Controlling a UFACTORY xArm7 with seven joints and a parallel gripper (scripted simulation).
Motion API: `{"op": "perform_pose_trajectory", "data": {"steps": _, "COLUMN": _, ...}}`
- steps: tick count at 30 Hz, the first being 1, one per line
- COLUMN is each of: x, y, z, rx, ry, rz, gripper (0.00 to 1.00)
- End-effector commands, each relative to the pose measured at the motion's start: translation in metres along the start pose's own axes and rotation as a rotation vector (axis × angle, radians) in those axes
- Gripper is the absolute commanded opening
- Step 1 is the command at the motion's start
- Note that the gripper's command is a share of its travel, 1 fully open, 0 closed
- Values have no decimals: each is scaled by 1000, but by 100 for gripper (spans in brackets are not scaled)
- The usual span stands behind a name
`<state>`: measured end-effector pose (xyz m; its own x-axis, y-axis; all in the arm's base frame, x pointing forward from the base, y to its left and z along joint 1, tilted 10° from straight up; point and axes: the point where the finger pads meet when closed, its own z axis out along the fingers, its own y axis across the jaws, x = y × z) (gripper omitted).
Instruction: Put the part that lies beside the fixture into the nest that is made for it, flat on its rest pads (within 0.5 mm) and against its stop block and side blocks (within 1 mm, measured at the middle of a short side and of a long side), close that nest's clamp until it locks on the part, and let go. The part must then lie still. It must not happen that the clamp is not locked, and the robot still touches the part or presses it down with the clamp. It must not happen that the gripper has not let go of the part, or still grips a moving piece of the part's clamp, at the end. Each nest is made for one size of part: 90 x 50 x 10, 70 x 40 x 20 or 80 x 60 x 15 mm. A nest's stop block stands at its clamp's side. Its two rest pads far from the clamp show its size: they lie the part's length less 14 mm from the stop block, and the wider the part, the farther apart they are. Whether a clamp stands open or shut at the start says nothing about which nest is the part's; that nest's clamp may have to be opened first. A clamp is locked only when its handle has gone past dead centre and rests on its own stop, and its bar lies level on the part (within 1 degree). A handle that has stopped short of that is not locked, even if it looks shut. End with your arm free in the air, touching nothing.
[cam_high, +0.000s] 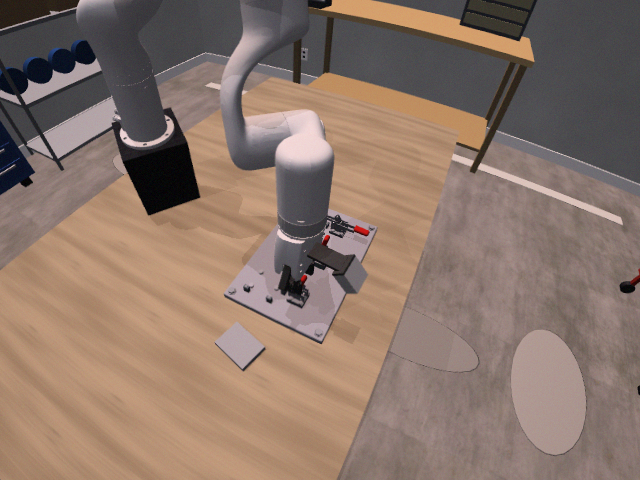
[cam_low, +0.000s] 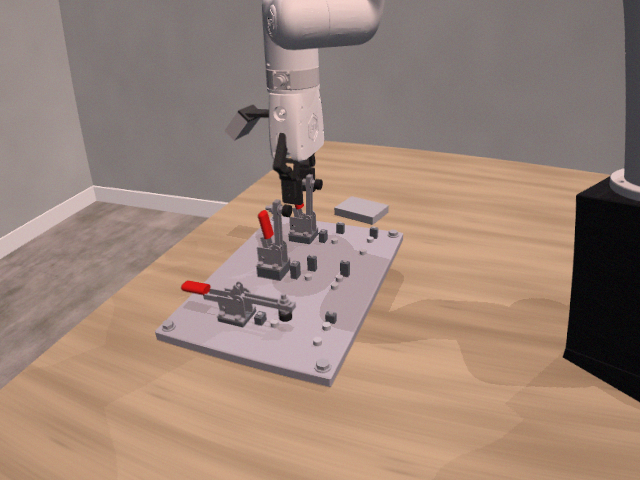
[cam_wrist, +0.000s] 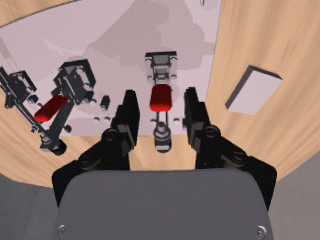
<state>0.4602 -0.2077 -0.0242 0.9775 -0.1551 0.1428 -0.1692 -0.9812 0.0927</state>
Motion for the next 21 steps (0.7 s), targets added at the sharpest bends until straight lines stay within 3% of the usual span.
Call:
{"op": "perform_pose_trajectory", "data": {"steps": 1, "x": 2, "y": 0, "z": -23, "rx": -2, "ry": 3, "rz": 0, "gripper": 47}}
{"op": "perform_pose_trajectory", "data": {"steps": 8, "x": 2, "y": 0, "z": -41, "rx": -2, "ry": 3, "rz": 0, "gripper": 47}}
{"op": "perform_pose_trajectory", "data": {"steps": 21, "x": 2, "y": 0, "z": -42, "rx": -2, "ry": 3, "rz": 0, "gripper": 47}}
